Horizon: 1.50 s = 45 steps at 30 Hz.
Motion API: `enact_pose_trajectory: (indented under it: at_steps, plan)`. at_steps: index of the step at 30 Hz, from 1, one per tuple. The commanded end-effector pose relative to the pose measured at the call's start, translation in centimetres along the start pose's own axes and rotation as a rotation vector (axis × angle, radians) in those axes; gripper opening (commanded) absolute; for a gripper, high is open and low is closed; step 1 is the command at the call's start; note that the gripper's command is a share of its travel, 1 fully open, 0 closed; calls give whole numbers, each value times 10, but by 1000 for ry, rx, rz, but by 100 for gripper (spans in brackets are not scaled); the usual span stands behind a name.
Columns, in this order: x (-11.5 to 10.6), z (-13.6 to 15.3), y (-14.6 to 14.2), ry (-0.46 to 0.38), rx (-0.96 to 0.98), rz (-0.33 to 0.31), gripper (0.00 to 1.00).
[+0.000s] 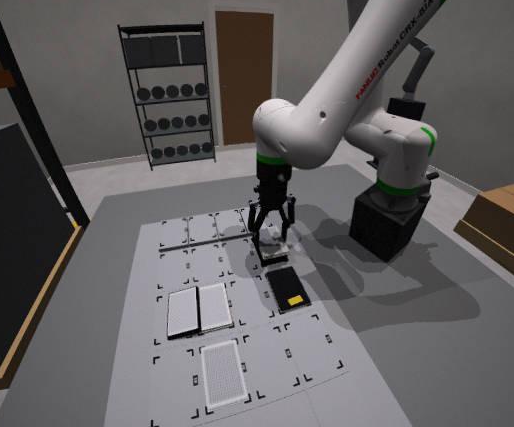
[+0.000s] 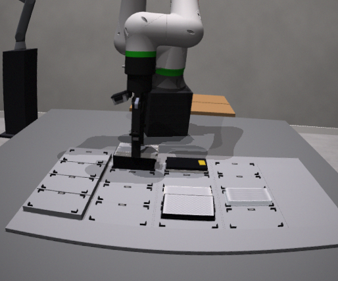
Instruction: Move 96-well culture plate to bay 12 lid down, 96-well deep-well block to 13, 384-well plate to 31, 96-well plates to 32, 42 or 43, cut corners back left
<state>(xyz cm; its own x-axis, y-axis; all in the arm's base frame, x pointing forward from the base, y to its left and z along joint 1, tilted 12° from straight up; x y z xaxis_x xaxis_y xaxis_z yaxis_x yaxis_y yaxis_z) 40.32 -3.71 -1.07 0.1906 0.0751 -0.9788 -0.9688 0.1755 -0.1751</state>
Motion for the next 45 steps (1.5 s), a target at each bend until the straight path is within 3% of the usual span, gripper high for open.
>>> enact_pose_trajectory:
  at_steps: [1, 35, 36, 45]
  plan:
    - [0, 0, -1, 0, 0, -1, 59]
    - [0, 0, -1, 0, 0, -1, 57]
    - [0, 0, -1, 0, 0, -1, 10]
    - [0, 0, -1, 0, 0, -1, 10]
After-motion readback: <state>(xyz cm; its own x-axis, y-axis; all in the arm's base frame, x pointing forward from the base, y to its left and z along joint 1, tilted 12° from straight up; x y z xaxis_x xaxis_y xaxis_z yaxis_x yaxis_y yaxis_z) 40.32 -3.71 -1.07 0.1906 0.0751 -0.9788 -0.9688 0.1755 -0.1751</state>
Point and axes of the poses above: the point where the finger pads meet when closed, its own x axis out along the fingers, its own y axis across the jaws, z = x × y, the point moved 4 cm from there along -x, back along the fingers, and after that the axes turned 14 degrees about x, right-handed, at the moved point
